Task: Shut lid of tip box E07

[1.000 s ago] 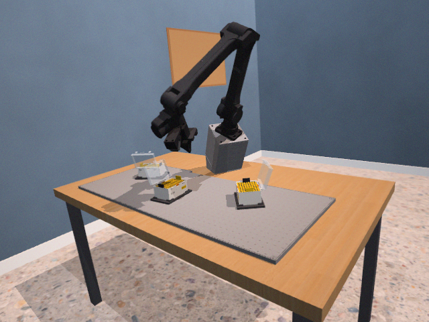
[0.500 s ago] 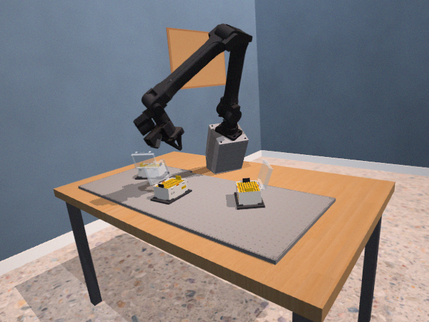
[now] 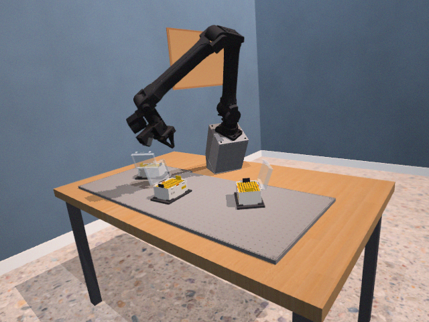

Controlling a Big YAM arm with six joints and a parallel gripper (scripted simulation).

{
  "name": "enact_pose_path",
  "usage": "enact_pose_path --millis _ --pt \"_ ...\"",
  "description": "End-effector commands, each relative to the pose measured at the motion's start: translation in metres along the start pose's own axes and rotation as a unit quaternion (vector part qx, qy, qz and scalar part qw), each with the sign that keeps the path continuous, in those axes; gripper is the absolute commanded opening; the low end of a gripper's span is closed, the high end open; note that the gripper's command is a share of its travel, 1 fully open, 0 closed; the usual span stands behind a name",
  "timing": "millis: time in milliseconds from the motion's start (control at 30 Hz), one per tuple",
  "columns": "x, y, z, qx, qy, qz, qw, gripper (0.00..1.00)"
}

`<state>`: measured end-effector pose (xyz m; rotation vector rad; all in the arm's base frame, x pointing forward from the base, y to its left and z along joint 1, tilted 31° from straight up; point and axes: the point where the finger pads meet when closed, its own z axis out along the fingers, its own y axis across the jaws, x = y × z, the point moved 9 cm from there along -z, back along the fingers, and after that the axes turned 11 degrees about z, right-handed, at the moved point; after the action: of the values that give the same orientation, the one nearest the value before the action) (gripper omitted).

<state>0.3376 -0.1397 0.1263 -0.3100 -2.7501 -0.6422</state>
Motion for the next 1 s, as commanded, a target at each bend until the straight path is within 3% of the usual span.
enact_pose_path --millis 0,133,200,267,367,433,500,600,867,967 --pt "-0.016 -0.021 -0.012 0.003 -0.022 -0.014 1.000 0.00" --pt "-0.018 -0.032 -0.012 0.001 -0.023 -0.014 1.000 0.00" --pt "-0.021 -0.020 -0.008 0.006 -0.015 -0.028 0.999 0.00" --pt "-0.017 -0.015 -0.018 0.011 -0.029 -0.032 0.999 0.00" --pt "-0.017 -0.015 -0.018 0.011 -0.028 -0.032 0.999 0.00" --pt "-0.017 -0.031 -0.012 0.001 -0.021 -0.014 1.000 0.00" --pt "-0.011 -0.043 -0.007 -0.022 -0.006 0.030 0.999 0.00" --pt "-0.009 -0.062 -0.005 -0.046 -0.003 0.072 0.996 0.00" --pt "0.002 -0.113 0.008 -0.111 0.011 0.186 0.976 0.00" --pt "0.001 -0.112 0.012 -0.109 0.016 0.184 0.977 0.00"
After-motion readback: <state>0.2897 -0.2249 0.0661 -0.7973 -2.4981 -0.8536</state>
